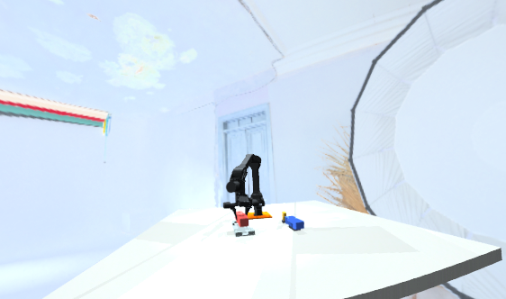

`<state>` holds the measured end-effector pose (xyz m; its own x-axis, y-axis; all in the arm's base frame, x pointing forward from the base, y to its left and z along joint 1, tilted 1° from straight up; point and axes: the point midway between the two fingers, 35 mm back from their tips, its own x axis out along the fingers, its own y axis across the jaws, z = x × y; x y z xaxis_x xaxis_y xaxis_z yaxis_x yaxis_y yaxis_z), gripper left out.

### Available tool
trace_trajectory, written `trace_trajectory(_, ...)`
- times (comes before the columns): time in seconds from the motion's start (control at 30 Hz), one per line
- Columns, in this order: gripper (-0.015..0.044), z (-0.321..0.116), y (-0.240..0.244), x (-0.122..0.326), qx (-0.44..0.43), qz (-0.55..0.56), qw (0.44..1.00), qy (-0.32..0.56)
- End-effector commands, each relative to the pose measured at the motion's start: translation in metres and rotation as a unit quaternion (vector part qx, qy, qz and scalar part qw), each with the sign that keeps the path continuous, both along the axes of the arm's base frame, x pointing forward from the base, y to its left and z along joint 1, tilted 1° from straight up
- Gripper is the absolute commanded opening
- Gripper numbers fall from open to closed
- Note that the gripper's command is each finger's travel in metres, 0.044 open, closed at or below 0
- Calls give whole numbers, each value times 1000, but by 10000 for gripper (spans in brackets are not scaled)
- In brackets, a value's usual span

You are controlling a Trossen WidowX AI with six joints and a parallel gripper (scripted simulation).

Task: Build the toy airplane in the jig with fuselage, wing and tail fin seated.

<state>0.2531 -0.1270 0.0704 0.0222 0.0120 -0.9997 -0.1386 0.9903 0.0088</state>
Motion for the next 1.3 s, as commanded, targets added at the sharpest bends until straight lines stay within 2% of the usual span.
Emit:
trace_trajectory(0.0,196,-8,0,-1,-1,2,1000,1)
trace_trajectory(0.3,196,-15,0,-1,-1,2,1000,1)
trace_trajectory(0.47,162,-13,0,-1,0,0,1000,1)
trace_trajectory(0.63,31,-13,0,-1,0,0,1000,1)
trace_trajectory(1.13,425,-13,0,-1,0,0,1000,1)
trace_trajectory(1.27,440,-13,0,-1,0,0,1000,1)
